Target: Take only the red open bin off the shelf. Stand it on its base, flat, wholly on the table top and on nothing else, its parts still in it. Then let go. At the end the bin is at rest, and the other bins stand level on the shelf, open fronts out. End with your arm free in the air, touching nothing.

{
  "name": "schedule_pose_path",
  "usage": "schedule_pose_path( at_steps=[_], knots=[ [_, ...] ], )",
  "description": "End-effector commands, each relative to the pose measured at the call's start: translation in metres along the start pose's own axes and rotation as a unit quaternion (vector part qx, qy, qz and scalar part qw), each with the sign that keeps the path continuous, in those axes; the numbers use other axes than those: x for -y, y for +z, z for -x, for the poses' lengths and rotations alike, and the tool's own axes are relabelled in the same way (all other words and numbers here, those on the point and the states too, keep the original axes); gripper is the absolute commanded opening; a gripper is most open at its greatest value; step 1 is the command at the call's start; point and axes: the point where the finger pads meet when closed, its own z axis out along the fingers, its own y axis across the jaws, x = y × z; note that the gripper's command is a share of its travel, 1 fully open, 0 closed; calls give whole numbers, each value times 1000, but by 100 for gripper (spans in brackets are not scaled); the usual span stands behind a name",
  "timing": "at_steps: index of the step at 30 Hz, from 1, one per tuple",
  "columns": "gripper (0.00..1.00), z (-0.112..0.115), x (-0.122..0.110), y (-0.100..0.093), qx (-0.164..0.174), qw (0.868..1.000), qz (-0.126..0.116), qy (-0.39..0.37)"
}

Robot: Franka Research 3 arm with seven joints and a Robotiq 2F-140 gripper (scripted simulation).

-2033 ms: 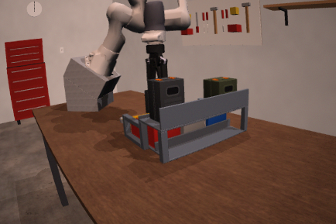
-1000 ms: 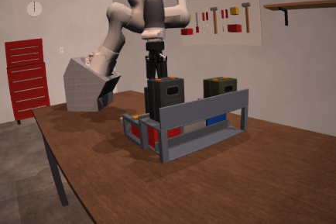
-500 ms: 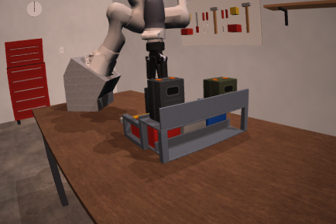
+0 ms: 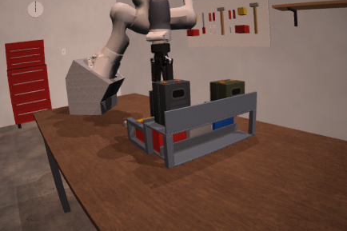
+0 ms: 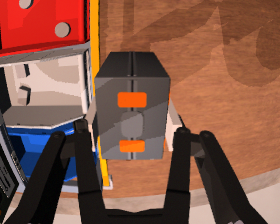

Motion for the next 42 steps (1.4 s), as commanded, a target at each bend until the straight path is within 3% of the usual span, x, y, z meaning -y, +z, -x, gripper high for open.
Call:
schedule_pose_path(
  at_steps=[1, 6, 11, 23, 28, 40, 42],
  knots=[
    [0, -1, 7, -3, -2, 1000, -8, 1],
    [0, -1, 7, -3, -2, 1000, -8, 1],
    [0, 39, -10, 0, -2, 1000, -8, 1],
    [0, 39, -10, 0, -2, 1000, -8, 1],
    [0, 95, -26, 2, -2, 1000, -8, 1],
    [0, 95, -26, 2, -2, 1000, -8, 1],
    [0, 111, -31, 2, 0, 1000, -4, -15]
  ],
)
